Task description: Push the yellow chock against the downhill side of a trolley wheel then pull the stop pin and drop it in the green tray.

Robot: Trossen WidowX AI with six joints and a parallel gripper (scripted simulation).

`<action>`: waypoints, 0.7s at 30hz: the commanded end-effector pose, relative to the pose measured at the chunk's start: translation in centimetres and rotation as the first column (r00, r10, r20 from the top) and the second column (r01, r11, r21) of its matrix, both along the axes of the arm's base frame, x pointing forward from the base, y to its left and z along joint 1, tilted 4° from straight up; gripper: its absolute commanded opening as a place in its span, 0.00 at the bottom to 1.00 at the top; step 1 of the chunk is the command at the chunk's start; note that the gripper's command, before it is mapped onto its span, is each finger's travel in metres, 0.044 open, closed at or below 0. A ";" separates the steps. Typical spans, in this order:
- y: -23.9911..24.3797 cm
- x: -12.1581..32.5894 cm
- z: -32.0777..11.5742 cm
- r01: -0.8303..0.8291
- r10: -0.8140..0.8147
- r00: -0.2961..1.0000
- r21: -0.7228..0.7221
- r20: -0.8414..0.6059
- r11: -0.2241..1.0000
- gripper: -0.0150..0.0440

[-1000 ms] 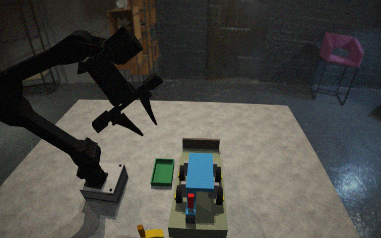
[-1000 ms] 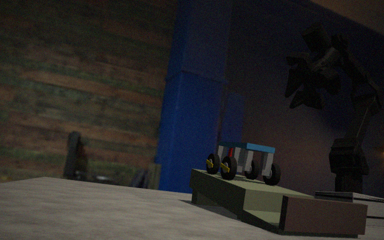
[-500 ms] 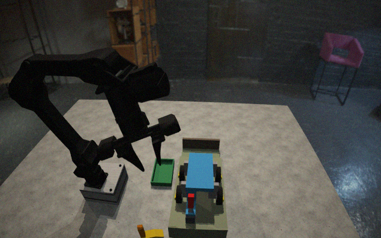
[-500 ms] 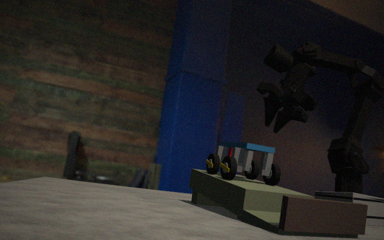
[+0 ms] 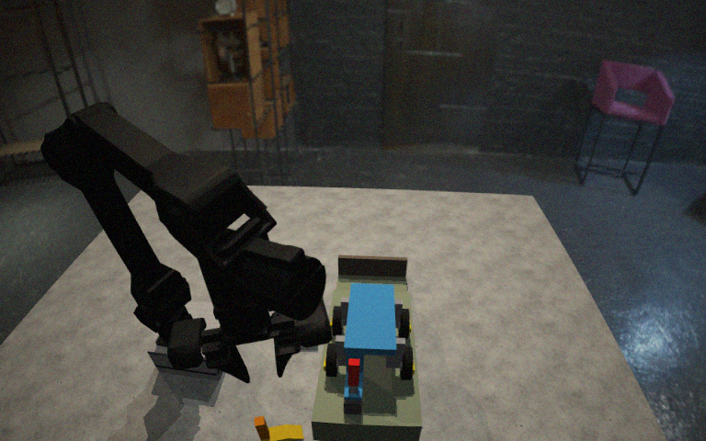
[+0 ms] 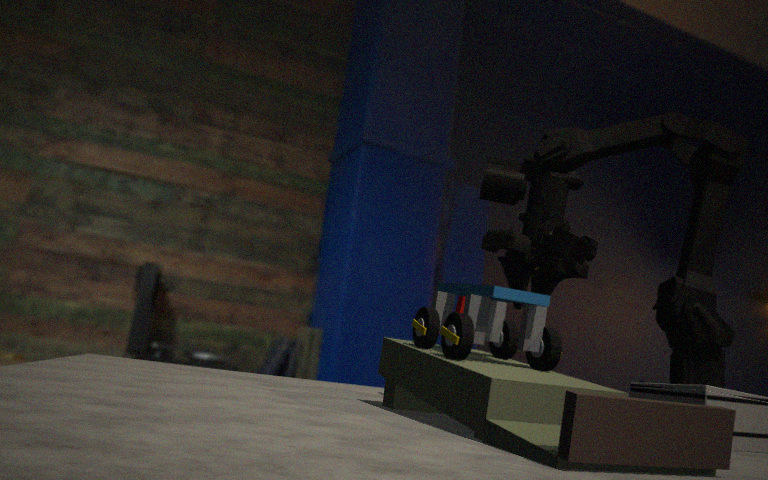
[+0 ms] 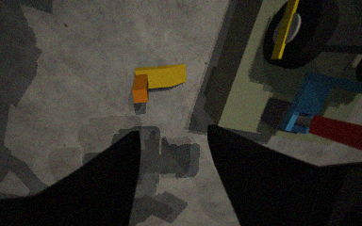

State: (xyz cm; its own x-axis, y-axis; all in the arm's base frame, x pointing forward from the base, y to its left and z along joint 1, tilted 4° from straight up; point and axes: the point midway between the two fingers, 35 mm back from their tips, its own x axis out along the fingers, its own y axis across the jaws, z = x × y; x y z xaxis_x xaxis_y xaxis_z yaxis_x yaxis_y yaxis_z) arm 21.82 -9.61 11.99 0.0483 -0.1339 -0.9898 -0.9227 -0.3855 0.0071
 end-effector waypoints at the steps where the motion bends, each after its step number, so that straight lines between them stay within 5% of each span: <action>1: -1.5 -0.8 -1.7 0.000 0.003 0.999 0.049 -0.050 0.999 0.58; 21: -2.8 -1.7 -7.0 -0.008 0.015 0.996 0.081 -0.083 0.997 0.58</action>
State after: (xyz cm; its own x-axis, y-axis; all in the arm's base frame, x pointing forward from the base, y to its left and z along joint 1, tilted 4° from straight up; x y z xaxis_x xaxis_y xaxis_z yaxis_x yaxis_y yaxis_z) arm 20.29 -12.48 6.09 -0.0341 -0.0580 -0.9977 -0.9176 -0.3937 0.0542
